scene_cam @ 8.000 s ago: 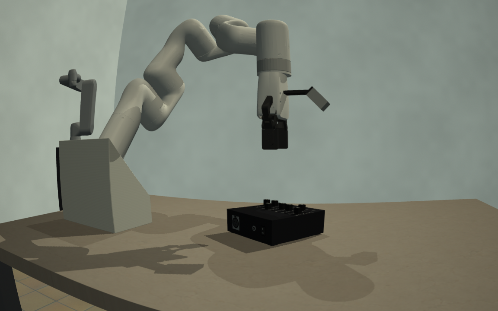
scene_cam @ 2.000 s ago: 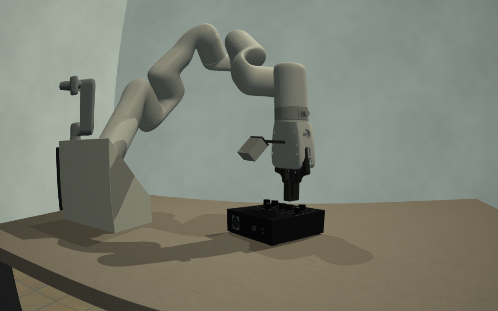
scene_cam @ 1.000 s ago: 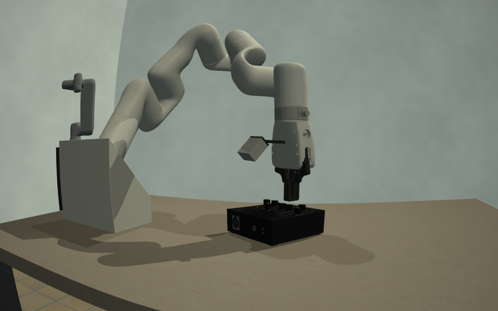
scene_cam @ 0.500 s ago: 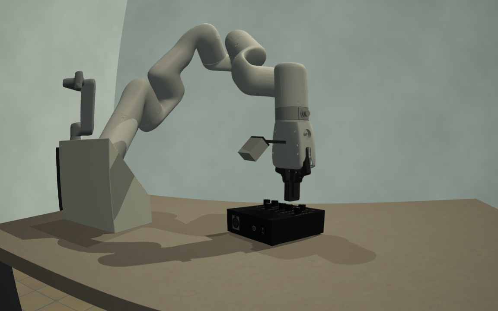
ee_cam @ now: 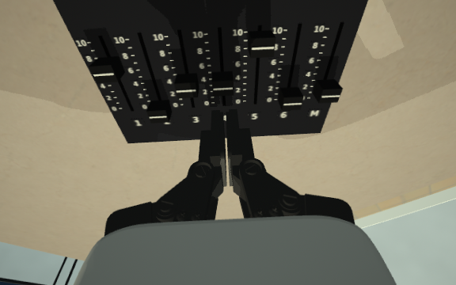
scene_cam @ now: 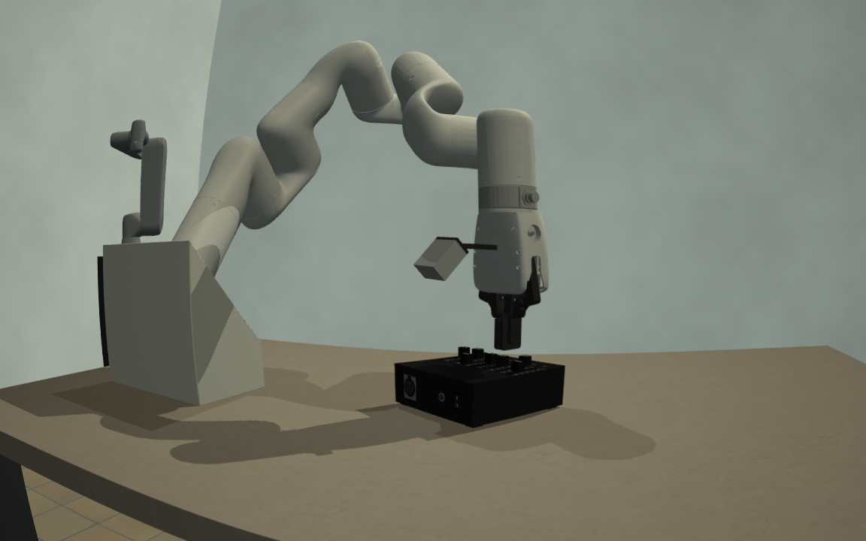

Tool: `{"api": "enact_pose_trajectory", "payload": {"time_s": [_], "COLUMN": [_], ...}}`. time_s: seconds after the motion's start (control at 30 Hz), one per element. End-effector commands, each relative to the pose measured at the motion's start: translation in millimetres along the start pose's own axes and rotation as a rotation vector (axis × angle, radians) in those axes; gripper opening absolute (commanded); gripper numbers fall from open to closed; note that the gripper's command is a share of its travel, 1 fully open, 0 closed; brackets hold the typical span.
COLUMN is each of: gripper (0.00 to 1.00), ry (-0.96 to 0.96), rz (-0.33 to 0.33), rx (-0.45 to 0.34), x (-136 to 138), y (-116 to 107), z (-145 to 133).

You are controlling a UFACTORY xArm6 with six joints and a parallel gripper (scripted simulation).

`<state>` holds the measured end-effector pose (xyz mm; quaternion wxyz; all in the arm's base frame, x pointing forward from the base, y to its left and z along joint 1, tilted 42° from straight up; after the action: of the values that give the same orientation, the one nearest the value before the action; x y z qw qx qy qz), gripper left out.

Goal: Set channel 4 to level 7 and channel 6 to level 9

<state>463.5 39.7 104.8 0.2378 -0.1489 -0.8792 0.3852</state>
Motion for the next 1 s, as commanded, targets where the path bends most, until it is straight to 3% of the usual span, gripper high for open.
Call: {"api": "enact_pose_trajectory", "payload": {"time_s": [0.0,0.97], "gripper": [0.00,0.00], "ry": [-0.001,-0.001], "rz": [0.003,0.003], "rx": [-0.001,-0.001], "x": [-0.8,-0.8], "y": [-1.2,3.3], "z": [-0.7,-0.7]}}
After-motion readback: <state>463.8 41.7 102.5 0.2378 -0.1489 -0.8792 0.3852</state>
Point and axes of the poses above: the point where the finger pads meet when closed, its own y axis out along the fingers, its own x axis across the jaws, z = x × y, the point moved 6 cm from there along -y, back along the fingers, and after that the axes turned 8 degrees about -y, right-handed, at the moved point
